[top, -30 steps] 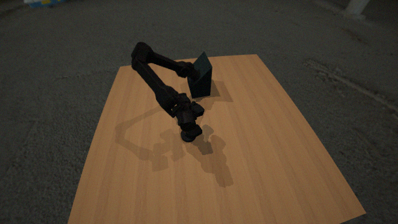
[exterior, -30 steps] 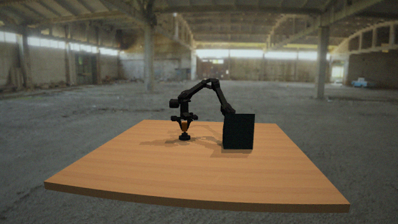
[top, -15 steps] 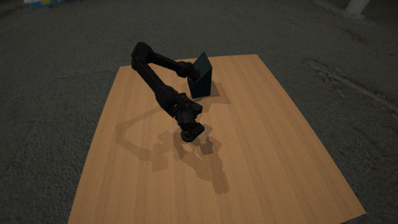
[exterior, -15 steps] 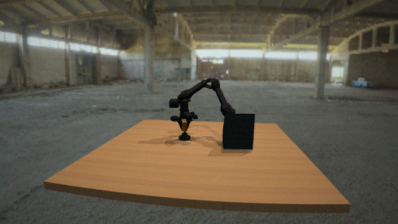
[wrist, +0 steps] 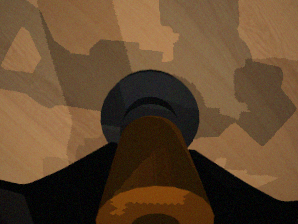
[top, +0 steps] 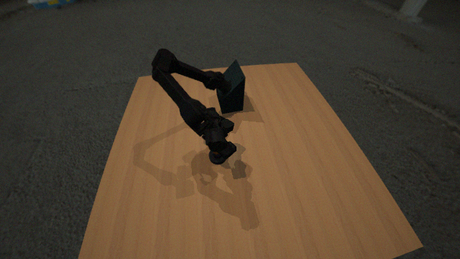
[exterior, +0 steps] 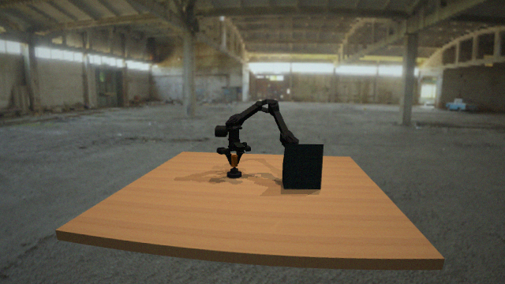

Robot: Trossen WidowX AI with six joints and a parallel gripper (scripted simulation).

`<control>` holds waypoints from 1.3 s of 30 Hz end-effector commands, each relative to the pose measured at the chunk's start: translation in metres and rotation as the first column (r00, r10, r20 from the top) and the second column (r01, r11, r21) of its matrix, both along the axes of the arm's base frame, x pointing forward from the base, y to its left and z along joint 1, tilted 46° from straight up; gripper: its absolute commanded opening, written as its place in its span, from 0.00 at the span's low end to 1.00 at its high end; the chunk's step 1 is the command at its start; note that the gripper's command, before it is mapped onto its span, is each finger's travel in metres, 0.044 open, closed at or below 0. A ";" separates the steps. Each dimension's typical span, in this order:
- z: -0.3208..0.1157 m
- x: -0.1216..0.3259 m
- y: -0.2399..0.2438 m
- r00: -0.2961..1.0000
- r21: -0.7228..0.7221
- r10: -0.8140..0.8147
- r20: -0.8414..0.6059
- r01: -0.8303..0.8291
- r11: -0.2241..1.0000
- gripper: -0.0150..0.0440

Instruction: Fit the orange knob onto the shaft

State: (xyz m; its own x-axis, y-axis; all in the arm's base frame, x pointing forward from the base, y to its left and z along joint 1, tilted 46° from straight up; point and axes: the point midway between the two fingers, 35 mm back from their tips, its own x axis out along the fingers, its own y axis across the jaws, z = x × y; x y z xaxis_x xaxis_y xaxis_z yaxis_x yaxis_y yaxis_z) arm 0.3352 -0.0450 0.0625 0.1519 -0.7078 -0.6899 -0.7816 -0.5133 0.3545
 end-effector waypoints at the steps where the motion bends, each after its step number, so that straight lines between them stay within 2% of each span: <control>1: 0.000 0.000 0.000 1.000 -0.002 0.002 -0.001 -0.002 1.000 0.25; 6: 0.003 0.000 0.002 1.000 -0.003 0.008 -0.007 -0.008 1.000 0.25; 14: 0.002 0.001 0.001 0.978 -0.022 0.143 -0.150 -0.148 0.989 0.25; 39: 0.003 0.000 0.002 0.973 -0.023 0.159 -0.168 -0.165 0.986 0.25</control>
State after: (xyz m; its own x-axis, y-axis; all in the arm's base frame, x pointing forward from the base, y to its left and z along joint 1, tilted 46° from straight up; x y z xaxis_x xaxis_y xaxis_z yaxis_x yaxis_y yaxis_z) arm 0.3344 -0.0437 0.0635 0.1499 -0.7083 -0.6899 -0.6316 -0.6054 0.4843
